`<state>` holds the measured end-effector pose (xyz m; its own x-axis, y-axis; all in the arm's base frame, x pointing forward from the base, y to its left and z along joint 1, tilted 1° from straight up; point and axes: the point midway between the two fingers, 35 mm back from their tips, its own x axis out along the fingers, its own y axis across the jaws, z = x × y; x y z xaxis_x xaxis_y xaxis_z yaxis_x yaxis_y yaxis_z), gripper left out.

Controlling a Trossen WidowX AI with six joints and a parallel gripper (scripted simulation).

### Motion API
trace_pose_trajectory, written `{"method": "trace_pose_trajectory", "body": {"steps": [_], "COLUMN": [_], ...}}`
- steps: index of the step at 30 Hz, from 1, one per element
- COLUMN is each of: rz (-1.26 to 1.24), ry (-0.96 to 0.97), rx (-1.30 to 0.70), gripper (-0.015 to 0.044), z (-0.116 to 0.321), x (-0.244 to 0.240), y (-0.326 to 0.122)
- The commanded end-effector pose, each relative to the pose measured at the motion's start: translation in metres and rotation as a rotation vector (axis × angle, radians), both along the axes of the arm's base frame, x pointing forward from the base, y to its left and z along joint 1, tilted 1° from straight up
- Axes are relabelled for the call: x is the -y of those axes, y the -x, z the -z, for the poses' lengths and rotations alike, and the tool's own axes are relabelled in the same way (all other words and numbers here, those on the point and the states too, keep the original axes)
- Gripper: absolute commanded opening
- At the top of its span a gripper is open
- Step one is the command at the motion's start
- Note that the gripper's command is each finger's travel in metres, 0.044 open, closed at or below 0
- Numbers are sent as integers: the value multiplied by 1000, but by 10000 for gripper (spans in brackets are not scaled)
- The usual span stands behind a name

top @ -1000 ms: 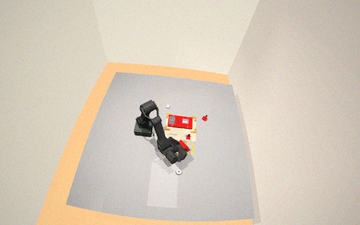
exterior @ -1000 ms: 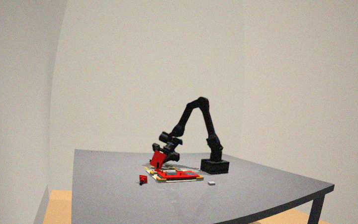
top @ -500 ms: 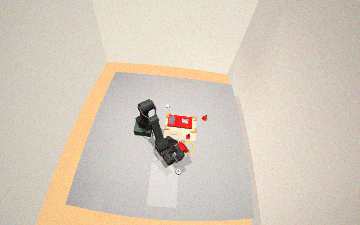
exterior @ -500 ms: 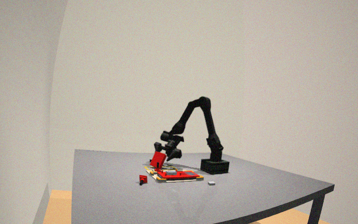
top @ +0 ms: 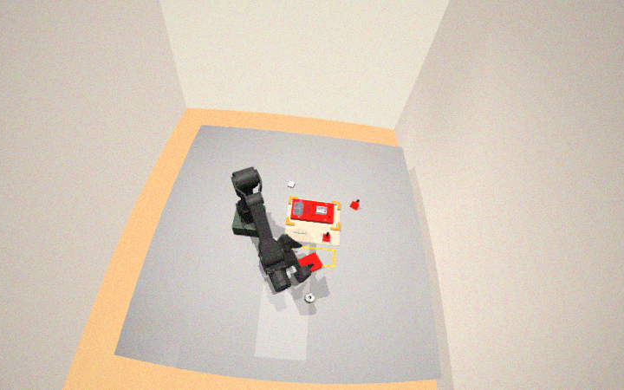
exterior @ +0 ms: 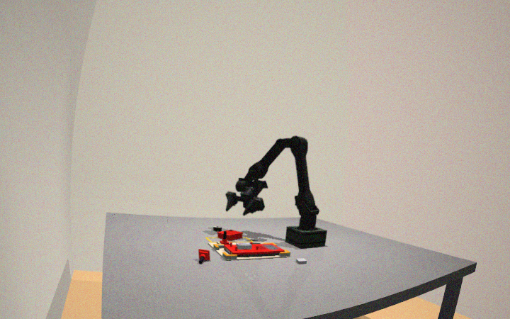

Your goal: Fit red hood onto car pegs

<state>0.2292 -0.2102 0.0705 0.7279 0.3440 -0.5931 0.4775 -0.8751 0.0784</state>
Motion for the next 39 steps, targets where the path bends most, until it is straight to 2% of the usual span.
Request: {"method": "trace_pose_trajectory", "body": {"steps": [1, 5, 11, 13, 17, 29, 39], "rz": [4, 4, 4, -34, -266, -1107, -1916], "ry": [-10, -10, -10, 33, 267, 887, 1227], "rx": [-5, -5, -5, -4, 5, 90, 251], "gripper": [440, 440, 282, 335, 440, 440, 440], "z": [2, 2, 2, 3, 10, 24, 26], "x": [-1, -1, -1, -2, -5, -12, -13], "y": [1, 1, 1, 0, -5, -18, -29]}}
